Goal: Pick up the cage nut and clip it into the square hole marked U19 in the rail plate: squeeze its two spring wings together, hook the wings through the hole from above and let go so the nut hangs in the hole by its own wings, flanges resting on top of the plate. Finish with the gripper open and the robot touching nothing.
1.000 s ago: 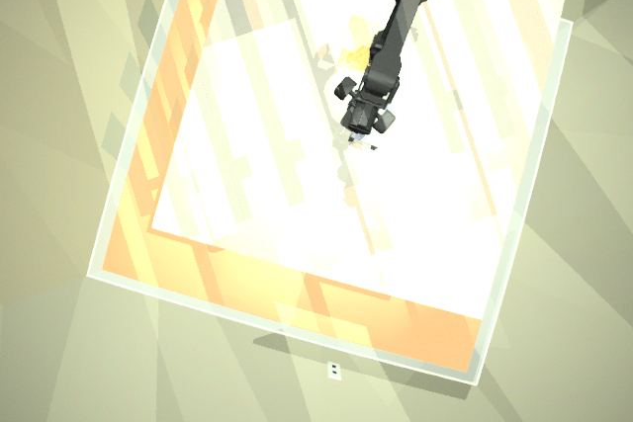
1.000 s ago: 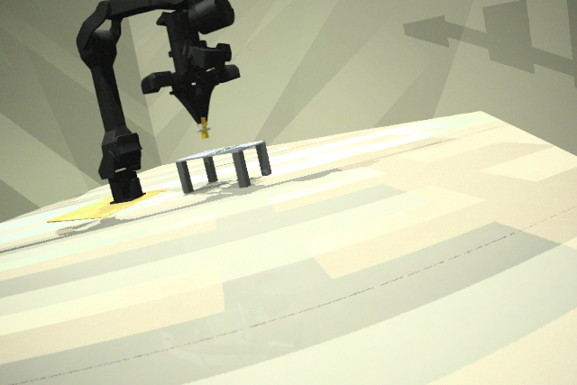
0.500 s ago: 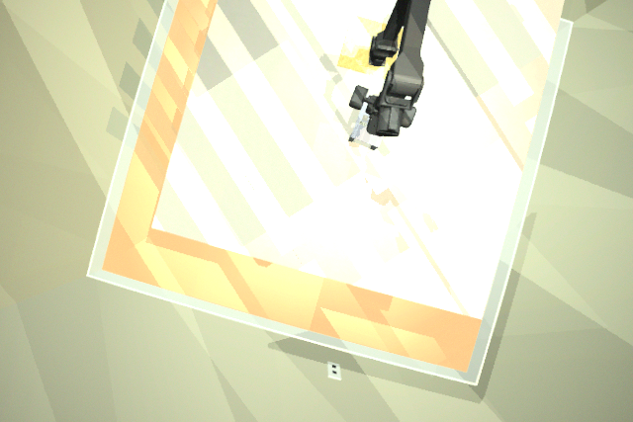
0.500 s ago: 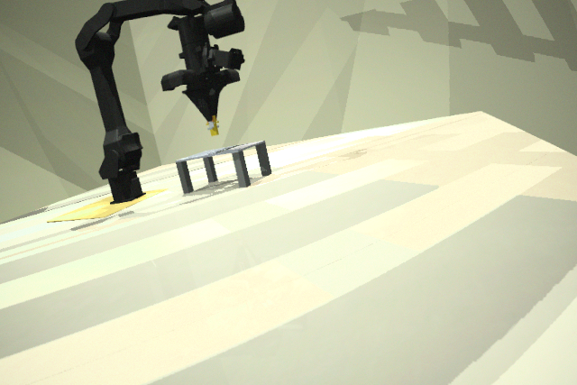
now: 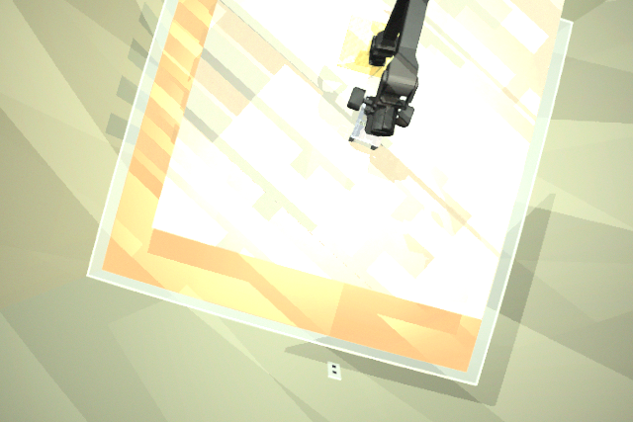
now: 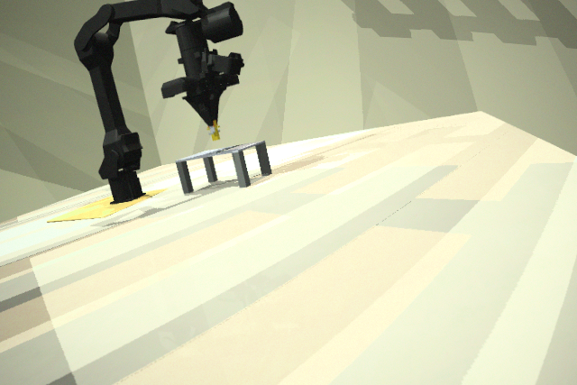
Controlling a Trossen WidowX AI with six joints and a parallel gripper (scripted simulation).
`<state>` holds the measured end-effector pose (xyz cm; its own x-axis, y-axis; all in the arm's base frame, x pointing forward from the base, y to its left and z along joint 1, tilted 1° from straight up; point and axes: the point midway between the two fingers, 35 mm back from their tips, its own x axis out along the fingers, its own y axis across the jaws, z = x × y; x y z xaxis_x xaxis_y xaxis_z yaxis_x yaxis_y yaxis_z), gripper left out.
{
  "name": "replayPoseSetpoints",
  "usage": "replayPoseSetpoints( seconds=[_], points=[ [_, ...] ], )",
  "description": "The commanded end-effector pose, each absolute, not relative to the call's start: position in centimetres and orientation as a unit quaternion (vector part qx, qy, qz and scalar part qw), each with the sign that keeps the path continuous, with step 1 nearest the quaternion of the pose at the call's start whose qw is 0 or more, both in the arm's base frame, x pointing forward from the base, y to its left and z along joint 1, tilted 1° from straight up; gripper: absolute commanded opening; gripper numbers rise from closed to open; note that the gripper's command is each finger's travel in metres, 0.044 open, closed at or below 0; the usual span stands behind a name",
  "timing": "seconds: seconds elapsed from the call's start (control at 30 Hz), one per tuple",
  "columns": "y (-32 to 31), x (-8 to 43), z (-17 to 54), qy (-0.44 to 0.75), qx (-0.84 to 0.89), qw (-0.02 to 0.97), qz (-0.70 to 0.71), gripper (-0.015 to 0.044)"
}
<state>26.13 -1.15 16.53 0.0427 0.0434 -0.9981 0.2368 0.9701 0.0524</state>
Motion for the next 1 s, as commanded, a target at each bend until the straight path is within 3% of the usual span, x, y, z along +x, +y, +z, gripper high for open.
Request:
replayPoseSetpoints(
  seconds=[0.0,0.97],
  points=[
    [-1.2,26.1,16.2,0.688,0.107,0.715,-0.06,0.0023],
    [-1.3,26.1,13.2,0.686,0.116,0.716,-0.052,0.0023]
  ],
)
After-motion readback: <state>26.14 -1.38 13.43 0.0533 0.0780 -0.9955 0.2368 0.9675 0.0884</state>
